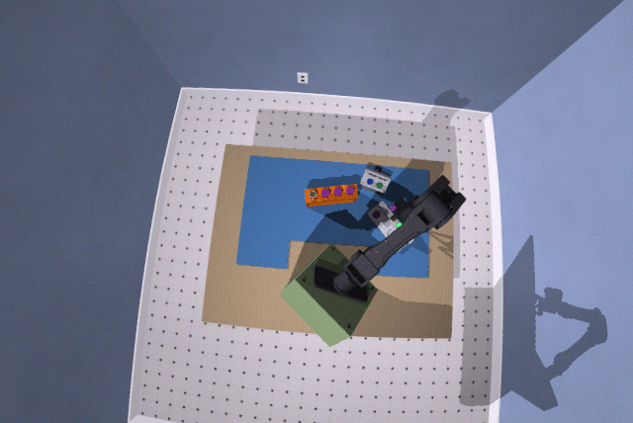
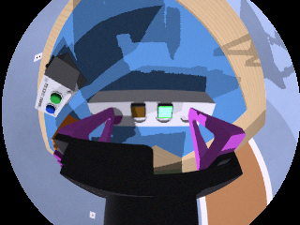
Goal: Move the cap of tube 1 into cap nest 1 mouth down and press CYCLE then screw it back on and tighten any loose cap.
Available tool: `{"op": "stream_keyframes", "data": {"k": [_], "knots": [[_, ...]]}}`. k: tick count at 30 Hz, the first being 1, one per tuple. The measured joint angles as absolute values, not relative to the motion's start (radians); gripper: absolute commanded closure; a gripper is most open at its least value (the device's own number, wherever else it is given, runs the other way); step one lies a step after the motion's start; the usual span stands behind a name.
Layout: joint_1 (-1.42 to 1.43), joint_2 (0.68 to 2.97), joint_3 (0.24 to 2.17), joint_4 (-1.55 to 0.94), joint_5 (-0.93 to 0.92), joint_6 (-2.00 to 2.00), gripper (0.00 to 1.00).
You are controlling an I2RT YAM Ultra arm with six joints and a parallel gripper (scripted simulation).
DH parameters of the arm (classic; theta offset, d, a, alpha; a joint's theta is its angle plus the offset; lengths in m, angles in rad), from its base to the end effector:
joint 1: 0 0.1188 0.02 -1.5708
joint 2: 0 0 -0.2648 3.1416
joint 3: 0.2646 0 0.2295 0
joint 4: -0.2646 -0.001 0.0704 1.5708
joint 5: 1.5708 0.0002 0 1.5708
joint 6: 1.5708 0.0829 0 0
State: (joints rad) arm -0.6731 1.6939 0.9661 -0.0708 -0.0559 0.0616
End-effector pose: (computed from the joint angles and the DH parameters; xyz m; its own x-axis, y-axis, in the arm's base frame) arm 0.2886 -0.2229 0.1692 -0.5226 0.4953 -0.6939 0.6253 0.7759 0.0829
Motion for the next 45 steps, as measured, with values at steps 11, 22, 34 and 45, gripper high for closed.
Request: {"op": "stream_keyframes", "data": {"k": [11, 22, 34, 45], "knots": [[-0.487, 1.46, 0.793, -0.115, 0.037, 0.159, 0.53], [-0.351, 1.34, 0.728, -0.195, 0.147, 0.278, 0.53], [-0.366, 1.441, 0.728, -0.133, 0.159, 0.285, 0.53], [-0.393, 1.651, 0.767, 0.025, 0.143, 0.268, 0.53]]}}
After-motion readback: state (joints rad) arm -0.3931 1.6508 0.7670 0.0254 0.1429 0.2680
